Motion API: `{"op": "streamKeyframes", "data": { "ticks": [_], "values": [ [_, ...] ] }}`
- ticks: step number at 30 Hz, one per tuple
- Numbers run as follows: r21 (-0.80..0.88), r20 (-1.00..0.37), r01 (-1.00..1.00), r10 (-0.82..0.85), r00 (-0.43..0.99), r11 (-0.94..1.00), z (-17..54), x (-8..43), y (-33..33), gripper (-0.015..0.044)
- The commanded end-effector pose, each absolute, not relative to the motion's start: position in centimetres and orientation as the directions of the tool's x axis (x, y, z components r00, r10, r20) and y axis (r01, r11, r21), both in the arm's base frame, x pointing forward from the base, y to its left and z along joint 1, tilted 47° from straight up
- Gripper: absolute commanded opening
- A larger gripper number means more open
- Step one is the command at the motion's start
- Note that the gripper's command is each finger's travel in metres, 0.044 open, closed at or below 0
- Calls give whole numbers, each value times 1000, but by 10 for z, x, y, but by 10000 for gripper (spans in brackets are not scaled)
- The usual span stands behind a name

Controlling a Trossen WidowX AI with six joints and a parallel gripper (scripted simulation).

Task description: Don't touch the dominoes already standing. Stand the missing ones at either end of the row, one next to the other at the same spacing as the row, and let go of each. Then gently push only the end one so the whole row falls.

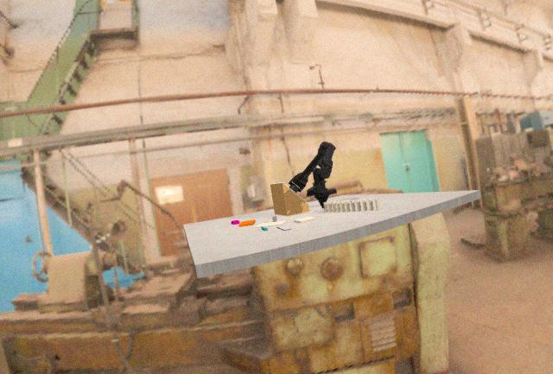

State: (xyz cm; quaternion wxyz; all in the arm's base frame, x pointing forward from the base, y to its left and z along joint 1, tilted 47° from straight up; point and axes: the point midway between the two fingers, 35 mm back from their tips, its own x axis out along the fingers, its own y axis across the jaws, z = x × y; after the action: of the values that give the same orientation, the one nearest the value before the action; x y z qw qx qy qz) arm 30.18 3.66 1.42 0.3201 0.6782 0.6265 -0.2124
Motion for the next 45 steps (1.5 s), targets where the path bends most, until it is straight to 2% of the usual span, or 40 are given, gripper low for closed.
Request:
{"op": "streamKeyframes", "data": {
  "ticks": [1, 11, 13, 19, 45],
  "values": [
    [168, -685, 986, 718, 125, -11, 16, 309, 38, 0],
    [168, -691, 986, 711, 130, -17, 18, 318, 33, 0],
    [154, -704, 986, 693, 151, -59, 26, 321, 15, 0],
    [169, -688, 986, 715, 127, -12, 62, 335, -5, 0],
    [170, -687, 985, 716, 126, -10, 63, 335, -5, 0]
  ]
}}
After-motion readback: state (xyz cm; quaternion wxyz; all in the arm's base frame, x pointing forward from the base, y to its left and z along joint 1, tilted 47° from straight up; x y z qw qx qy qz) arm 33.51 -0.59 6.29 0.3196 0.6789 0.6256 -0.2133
